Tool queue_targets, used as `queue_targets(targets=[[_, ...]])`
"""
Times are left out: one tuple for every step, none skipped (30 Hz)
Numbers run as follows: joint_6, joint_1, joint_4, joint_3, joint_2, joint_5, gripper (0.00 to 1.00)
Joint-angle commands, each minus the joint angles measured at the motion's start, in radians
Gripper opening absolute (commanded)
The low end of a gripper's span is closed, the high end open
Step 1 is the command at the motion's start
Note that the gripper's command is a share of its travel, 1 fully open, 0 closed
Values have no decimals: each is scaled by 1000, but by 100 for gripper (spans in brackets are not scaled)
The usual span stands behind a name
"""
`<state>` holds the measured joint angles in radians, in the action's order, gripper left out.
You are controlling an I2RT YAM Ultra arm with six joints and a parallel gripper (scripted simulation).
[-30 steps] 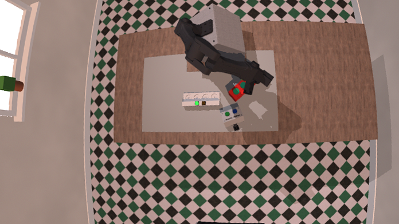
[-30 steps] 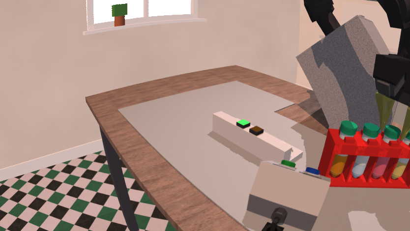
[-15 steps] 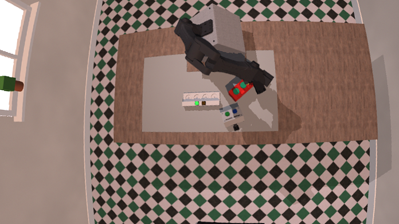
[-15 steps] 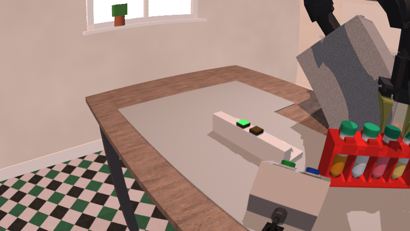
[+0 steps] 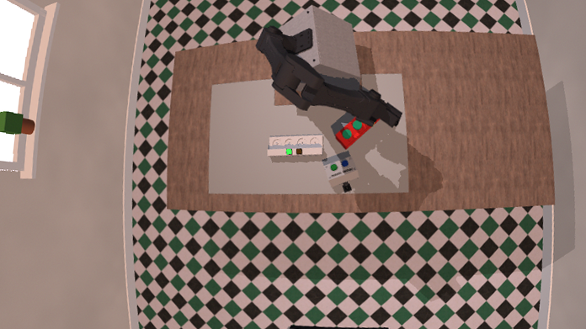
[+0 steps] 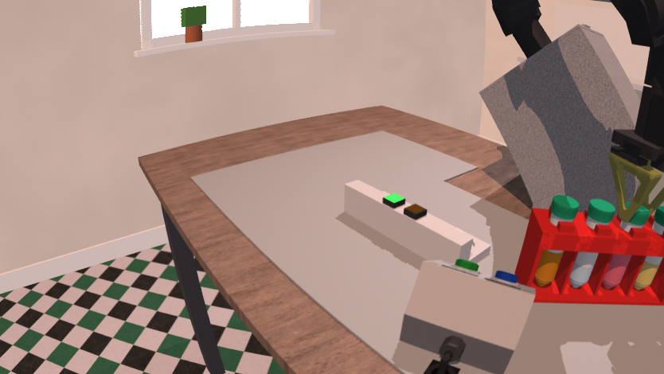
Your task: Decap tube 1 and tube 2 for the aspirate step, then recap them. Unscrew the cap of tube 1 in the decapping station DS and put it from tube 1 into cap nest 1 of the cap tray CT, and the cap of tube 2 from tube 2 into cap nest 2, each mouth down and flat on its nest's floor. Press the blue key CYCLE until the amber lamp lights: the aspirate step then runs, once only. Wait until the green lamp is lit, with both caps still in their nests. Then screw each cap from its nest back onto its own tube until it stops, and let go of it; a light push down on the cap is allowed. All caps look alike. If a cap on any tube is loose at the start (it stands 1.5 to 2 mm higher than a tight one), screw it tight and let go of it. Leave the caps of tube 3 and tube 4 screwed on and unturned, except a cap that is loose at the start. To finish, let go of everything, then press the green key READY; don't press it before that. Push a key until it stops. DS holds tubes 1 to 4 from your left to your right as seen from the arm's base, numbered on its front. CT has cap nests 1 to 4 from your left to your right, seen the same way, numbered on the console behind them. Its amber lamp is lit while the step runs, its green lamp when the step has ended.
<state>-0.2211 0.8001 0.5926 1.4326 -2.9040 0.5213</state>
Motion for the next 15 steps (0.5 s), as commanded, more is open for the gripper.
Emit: queue_targets(targets=[[-181,4,0,3,9,0,49],[-279,4,0,3,9,0,49],[-359,4,0,3,9,0,49],[-362,4,0,3,9,0,49],[-445,4,0,3,8,0,49],[-446,4,0,3,8,0,49],[-529,4,0,3,8,0,49],[-592,4,0,3,8,0,49],[-592,4,0,3,8,0,49],[-592,4,0,4,8,0,49],[-592,4,0,4,8,0,49],[-592,4,0,4,8,0,49],[-592,4,0,4,8,0,49],[-592,4,0,4,8,1,49],[-592,4,0,4,8,1,49]])
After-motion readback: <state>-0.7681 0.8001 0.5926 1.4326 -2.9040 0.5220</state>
